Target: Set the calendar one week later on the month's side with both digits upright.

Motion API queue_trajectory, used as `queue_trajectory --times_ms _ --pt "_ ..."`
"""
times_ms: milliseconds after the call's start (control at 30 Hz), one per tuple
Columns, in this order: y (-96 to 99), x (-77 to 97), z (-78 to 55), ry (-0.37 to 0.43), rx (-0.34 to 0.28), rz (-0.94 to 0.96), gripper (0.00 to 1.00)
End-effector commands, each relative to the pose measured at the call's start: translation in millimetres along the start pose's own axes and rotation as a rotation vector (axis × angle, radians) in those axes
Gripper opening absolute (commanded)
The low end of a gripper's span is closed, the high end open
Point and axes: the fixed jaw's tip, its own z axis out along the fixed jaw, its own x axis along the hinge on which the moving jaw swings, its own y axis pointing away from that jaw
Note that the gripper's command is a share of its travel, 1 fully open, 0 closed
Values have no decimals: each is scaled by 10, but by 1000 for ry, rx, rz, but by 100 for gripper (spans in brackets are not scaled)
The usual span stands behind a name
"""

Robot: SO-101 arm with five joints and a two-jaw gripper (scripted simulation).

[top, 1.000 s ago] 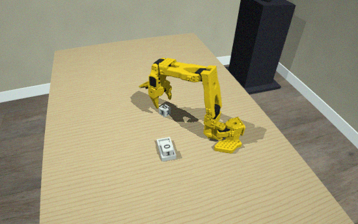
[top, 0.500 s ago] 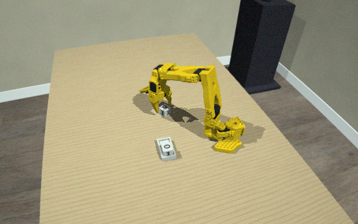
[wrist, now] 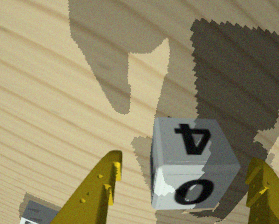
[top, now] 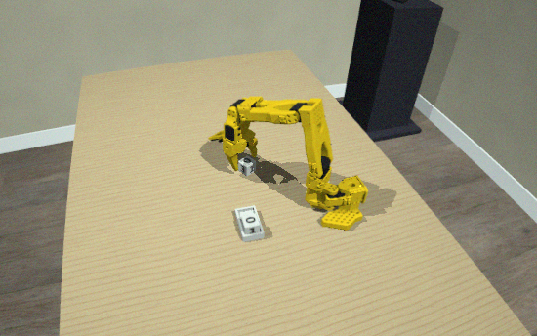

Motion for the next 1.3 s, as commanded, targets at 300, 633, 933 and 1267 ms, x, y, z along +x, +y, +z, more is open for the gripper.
queue_trajectory --times_ms 300,633,933,1267 --pt "-25 -29 -26 -20 -5 17 33" --pt "-56 -29 -26 -20 -4 17 27" --pt "-97 -29 -26 -20 -4 17 21" --pt "-120 -29 -26 -20 -3 17 17"
